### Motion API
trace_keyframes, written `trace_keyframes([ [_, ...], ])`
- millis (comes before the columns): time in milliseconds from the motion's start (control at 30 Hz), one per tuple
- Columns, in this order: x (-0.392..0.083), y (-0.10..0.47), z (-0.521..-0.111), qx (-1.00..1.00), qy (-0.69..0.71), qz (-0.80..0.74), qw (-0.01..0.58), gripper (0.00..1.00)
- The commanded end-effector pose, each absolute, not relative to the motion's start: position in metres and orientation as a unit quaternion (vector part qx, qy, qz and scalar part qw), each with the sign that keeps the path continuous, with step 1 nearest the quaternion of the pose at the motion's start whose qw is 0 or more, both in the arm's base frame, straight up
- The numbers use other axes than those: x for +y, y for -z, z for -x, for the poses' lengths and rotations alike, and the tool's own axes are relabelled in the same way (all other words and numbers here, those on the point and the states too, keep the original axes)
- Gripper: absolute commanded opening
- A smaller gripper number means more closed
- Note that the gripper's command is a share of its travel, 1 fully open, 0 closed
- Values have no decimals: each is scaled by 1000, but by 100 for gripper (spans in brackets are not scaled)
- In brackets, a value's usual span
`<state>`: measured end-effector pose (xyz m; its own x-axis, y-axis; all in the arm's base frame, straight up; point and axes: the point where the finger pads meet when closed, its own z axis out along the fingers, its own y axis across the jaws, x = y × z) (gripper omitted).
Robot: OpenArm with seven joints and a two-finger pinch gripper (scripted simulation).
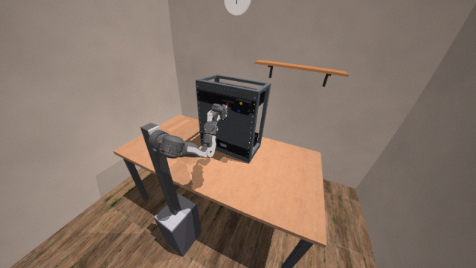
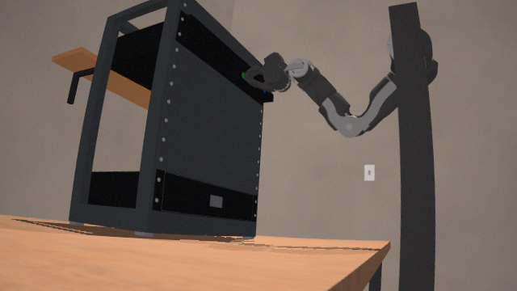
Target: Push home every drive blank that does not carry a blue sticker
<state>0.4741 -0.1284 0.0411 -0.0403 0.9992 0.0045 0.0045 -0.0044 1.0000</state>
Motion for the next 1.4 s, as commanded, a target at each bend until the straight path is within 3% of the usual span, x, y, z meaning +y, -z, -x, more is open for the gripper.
trace_keyframes([
  [0,-126,-44,-476,507,-514,-486,492,0],
  [1367,-125,-47,-489,507,-514,-486,492,0],
])
